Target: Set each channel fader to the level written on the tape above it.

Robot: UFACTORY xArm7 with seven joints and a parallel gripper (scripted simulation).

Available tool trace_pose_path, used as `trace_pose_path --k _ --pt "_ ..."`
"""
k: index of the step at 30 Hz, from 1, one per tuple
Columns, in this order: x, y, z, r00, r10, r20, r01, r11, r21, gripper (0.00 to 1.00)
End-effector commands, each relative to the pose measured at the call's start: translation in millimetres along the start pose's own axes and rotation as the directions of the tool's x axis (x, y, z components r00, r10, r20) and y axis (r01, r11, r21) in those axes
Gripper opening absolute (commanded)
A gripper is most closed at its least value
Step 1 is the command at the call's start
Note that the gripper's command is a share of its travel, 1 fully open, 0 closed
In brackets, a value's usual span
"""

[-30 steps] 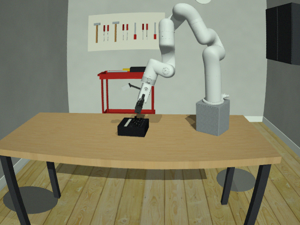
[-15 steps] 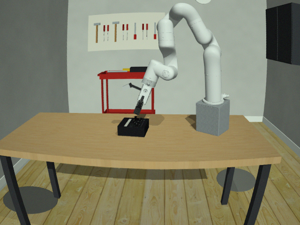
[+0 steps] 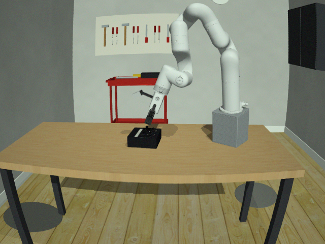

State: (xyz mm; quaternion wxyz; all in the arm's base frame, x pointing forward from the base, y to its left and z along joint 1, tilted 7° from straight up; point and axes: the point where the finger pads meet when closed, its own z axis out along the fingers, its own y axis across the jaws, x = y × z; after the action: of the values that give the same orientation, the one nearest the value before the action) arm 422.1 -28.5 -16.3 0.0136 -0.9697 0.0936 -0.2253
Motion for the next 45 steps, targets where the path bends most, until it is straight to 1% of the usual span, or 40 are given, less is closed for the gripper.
trace_pose_path --k 1,24,27,30,34,37,39,40,42,45 --pt "1 0 0 1.000 0.000 -0.003 0.000 1.000 0.000 1.00" --pt "2 0 0 1.000 -0.003 -0.003 0.003 1.000 0.000 1.00" --pt "5 -1 -1 0.999 -0.041 -0.001 0.041 0.999 0.010 1.00" --pt "14 -5 -3 0.989 -0.145 0.002 0.145 0.989 0.036 1.00" --pt "31 -12 -9 0.935 -0.355 0.005 0.353 0.931 0.088 1.00" --pt "43 -17 -16 0.893 -0.451 0.006 0.448 0.888 0.106 1.00" --pt "43 -17 -16 0.893 -0.451 0.006 0.448 0.888 0.106 1.00" --pt "46 -18 -19 0.835 -0.551 0.003 0.546 0.828 0.129 1.00" --pt "49 -18 -25 0.796 -0.606 0.003 0.600 0.788 0.135 1.00" --pt "51 -14 -35 0.721 -0.693 0.008 0.684 0.714 0.150 1.00"
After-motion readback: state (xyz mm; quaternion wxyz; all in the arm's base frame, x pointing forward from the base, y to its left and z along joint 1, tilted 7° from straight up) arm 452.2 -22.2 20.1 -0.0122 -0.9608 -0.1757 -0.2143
